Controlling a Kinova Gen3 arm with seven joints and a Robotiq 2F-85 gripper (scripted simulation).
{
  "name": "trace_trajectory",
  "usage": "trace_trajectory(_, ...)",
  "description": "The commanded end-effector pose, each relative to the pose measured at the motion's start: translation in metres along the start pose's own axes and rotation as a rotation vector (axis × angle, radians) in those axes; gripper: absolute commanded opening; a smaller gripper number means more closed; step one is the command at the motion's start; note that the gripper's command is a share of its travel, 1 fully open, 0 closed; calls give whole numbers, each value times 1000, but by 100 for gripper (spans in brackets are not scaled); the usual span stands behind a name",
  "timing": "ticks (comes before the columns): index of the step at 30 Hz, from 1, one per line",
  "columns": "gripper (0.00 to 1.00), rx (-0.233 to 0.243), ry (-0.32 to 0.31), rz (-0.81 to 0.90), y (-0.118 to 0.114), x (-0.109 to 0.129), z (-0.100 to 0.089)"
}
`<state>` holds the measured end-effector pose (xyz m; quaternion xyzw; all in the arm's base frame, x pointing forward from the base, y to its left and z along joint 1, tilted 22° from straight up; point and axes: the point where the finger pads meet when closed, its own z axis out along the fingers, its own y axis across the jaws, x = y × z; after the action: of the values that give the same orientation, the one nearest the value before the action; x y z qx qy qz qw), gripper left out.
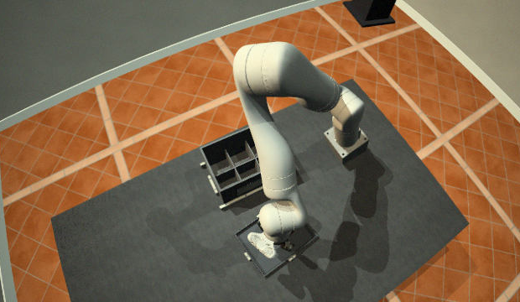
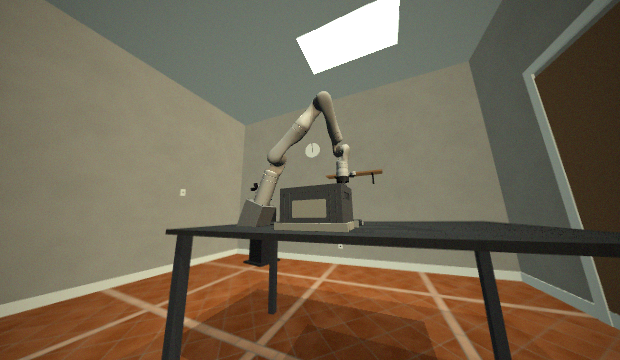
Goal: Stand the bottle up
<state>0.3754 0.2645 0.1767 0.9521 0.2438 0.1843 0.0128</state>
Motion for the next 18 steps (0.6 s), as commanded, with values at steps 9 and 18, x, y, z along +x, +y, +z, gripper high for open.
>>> trace_trajectory(9, 0, -2, 11, 4, 2, 3, -18)
trace_trajectory(18, 0, -3, 11, 4, 2, 3, -29)
